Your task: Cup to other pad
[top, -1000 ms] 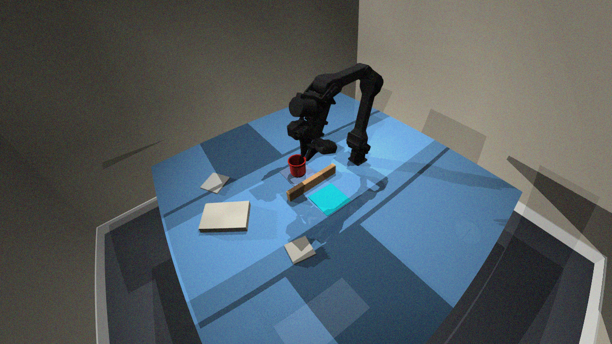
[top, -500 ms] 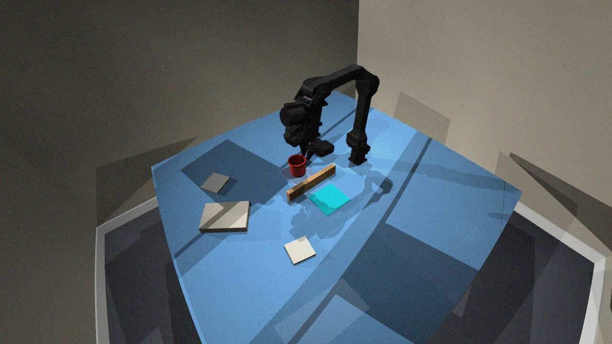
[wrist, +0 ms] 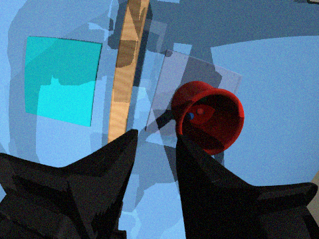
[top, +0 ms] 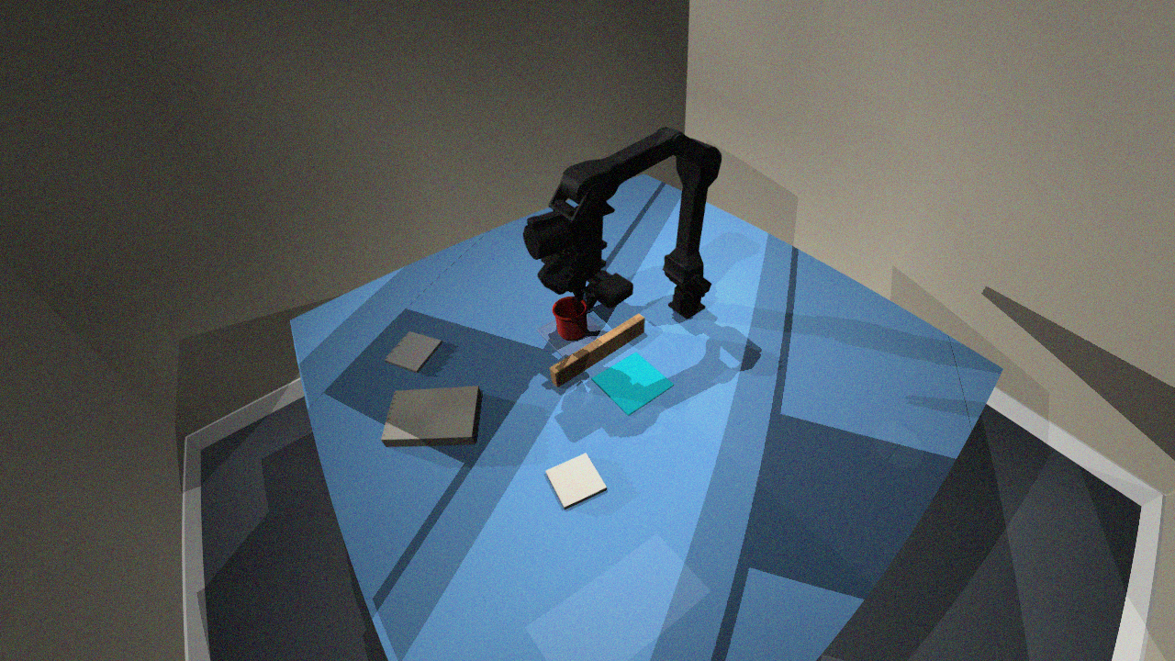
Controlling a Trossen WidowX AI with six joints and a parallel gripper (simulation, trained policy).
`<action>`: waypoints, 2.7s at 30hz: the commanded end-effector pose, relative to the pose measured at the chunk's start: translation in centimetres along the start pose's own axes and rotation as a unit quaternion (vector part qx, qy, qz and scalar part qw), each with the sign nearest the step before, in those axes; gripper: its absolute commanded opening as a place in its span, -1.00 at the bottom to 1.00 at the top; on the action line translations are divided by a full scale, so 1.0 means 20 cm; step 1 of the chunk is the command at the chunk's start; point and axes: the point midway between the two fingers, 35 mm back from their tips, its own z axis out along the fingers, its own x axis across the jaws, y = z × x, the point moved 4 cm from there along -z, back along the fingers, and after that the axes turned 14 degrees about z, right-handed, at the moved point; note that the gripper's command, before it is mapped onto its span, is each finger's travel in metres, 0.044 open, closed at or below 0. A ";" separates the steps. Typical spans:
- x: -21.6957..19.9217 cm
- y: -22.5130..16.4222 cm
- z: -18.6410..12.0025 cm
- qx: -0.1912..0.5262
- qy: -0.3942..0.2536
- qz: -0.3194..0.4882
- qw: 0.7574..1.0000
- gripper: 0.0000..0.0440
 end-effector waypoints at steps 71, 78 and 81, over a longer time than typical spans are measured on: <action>-0.06 0.03 0.25 0.024 0.022 -0.301 0.953 -1.00; 0.02 0.06 0.19 0.005 0.020 -0.320 0.947 -1.00; 0.06 0.07 0.18 -0.003 0.018 -0.329 0.944 -1.00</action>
